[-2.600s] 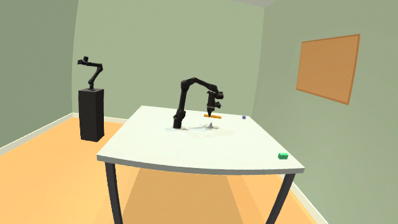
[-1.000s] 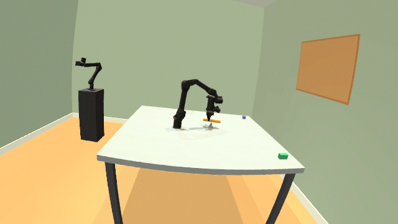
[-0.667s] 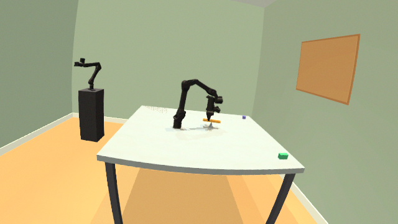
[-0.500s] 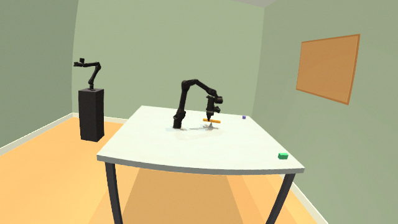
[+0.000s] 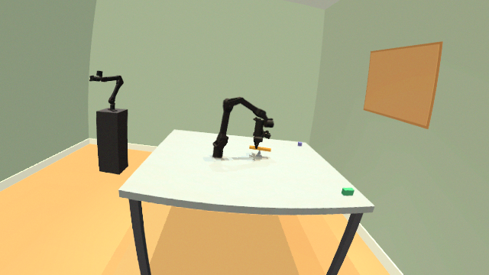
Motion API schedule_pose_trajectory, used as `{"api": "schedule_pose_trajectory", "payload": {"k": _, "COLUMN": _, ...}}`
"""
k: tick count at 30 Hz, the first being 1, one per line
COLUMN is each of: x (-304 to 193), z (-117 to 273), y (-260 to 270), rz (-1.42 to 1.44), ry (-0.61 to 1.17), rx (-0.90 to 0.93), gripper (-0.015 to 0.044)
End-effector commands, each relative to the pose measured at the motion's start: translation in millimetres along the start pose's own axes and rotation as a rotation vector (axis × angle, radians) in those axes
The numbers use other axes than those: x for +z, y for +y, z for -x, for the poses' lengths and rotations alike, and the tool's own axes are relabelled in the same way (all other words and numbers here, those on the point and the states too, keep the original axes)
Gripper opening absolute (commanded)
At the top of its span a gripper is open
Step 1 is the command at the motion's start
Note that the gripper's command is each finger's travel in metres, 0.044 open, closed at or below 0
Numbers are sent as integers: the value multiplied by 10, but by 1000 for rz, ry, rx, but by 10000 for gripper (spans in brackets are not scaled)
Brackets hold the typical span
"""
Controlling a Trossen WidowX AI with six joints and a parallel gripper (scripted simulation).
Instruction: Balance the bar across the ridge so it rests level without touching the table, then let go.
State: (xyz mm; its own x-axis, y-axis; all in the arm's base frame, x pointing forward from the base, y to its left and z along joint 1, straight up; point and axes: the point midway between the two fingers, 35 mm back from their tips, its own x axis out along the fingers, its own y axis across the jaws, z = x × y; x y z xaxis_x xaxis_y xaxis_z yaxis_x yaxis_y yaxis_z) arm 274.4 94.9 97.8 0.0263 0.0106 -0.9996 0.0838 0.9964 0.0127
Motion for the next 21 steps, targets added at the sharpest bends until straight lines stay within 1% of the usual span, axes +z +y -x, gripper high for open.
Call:
{"api": "schedule_pose_trajectory", "payload": {"k": 1, "x": 3, "z": -7, "y": -2, "rz": 5, "ry": -1, "rx": -1, "gripper": 0}}
{"api": "schedule_pose_trajectory", "payload": {"k": 21, "x": 3, "z": -24, "y": -2, "rz": 5, "ry": -1, "rx": -1, "gripper": 0}}
